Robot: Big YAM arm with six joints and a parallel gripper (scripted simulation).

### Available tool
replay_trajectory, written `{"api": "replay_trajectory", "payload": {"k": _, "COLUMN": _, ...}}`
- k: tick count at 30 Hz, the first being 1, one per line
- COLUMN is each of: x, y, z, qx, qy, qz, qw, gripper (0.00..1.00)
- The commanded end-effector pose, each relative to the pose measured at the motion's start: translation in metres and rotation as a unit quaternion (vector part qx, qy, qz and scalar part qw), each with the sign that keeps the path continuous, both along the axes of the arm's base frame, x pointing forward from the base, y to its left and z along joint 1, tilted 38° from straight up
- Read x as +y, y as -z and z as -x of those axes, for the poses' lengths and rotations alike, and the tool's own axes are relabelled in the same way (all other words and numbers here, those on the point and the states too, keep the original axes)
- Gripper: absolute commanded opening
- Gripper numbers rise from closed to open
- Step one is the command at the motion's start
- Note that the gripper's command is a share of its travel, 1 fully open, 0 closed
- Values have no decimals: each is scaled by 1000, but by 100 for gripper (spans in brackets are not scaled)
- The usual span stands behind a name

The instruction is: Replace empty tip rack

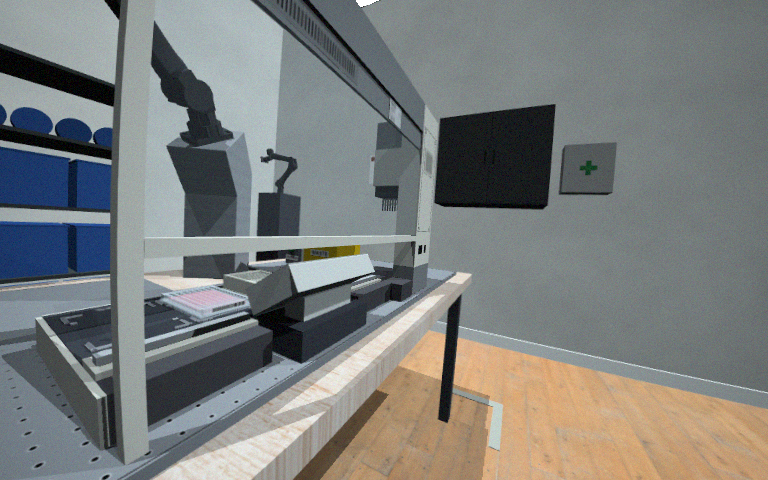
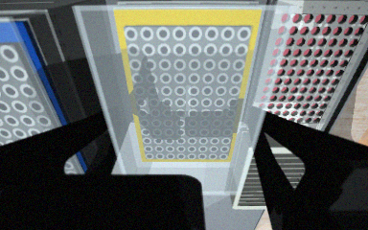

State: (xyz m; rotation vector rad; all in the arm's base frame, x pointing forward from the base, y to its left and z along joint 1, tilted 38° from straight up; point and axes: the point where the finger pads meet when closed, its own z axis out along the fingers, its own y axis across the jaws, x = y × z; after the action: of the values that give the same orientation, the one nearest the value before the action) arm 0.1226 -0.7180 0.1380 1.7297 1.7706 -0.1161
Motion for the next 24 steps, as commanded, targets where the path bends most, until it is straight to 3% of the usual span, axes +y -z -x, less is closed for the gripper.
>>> {"api": "replay_trajectory", "payload": {"k": 1, "x": -1, "y": -30, "z": 17, "qx": 2, "qy": 5, "qz": 18, "qw": 1000, "gripper": 0}}
{"api": "replay_trajectory", "payload": {"k": 2, "x": -1, "y": -30, "z": 17, "qx": 2, "qy": 5, "qz": 18, "qw": 1000, "gripper": 0}}
{"api": "replay_trajectory", "payload": {"k": 3, "x": -3, "y": -12, "z": 14, "qx": 3, "qy": 3, "qz": 6, "qw": 1000, "gripper": 0}}
{"api": "replay_trajectory", "payload": {"k": 5, "x": 3, "y": -32, "z": 18, "qx": 2, "qy": 4, "qz": 17, "qw": 1000, "gripper": 0}}
{"api": "replay_trajectory", "payload": {"k": 8, "x": 2, "y": -42, "z": 21, "qx": 2, "qy": 5, "qz": 23, "qw": 1000, "gripper": 0}}
{"api": "replay_trajectory", "payload": {"k": 19, "x": 13, "y": -48, "z": 27, "qx": 2, "qy": 5, "qz": 18, "qw": 1000, "gripper": 0}}
{"api": "replay_trajectory", "payload": {"k": 20, "x": 7, "y": -33, "z": 24, "qx": 3, "qy": 3, "qz": 9, "qw": 1000, "gripper": 0}}
{"api": "replay_trajectory", "payload": {"k": 22, "x": 14, "y": -53, "z": 27, "qx": 3, "qy": 4, "qz": 19, "qw": 1000, "gripper": 0}}
{"api": "replay_trajectory", "payload": {"k": 24, "x": 15, "y": -60, "z": 30, "qx": 2, "qy": 5, "qz": 23, "qw": 1000, "gripper": 0}}
